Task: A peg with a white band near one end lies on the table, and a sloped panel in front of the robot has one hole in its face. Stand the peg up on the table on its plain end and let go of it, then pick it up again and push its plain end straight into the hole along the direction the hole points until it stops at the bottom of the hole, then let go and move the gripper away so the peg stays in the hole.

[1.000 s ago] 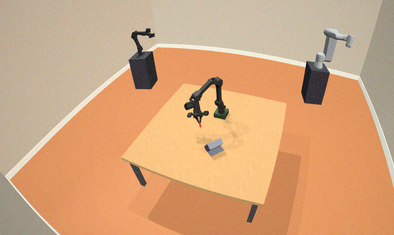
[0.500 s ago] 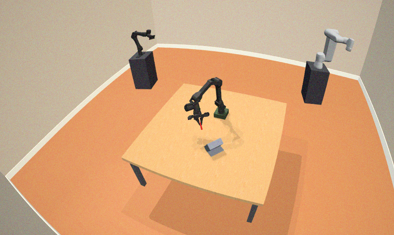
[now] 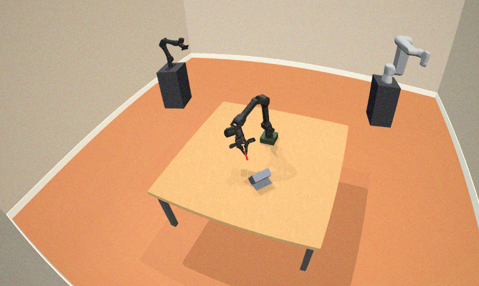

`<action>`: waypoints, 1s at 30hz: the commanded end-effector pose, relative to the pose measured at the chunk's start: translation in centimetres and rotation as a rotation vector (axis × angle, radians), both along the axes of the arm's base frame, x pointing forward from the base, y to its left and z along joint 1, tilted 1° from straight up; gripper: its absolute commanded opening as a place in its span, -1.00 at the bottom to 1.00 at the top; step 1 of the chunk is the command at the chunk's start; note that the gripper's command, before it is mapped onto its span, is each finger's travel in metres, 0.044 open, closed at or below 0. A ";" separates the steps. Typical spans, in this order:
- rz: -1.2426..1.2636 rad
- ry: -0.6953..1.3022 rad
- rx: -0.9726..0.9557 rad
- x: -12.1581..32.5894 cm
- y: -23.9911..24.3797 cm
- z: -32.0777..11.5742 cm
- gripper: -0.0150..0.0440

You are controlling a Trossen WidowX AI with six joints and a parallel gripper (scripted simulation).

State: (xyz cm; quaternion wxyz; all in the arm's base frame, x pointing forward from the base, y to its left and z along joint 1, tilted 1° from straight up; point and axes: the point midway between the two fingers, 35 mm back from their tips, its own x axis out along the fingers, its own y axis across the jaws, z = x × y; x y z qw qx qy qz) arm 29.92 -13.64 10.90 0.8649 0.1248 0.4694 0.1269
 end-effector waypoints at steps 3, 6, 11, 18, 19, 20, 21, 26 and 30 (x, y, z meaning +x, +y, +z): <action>-0.005 -0.039 0.057 0.9 0.7 0.2 -0.49; -0.006 -0.058 0.083 1.3 1.0 0.4 -0.49; -0.006 -0.087 0.129 1.9 1.5 0.6 -0.49; -0.003 -0.126 0.194 2.7 2.3 1.0 -0.49; -0.003 -0.126 0.195 2.7 2.3 0.9 -0.49; -0.003 -0.127 0.195 2.8 2.4 0.9 -0.49; -0.003 -0.127 0.196 2.8 2.4 0.9 -0.49; -0.003 -0.133 0.204 3.4 2.8 0.6 -0.49; -0.003 -0.138 0.212 4.0 3.2 0.3 -0.49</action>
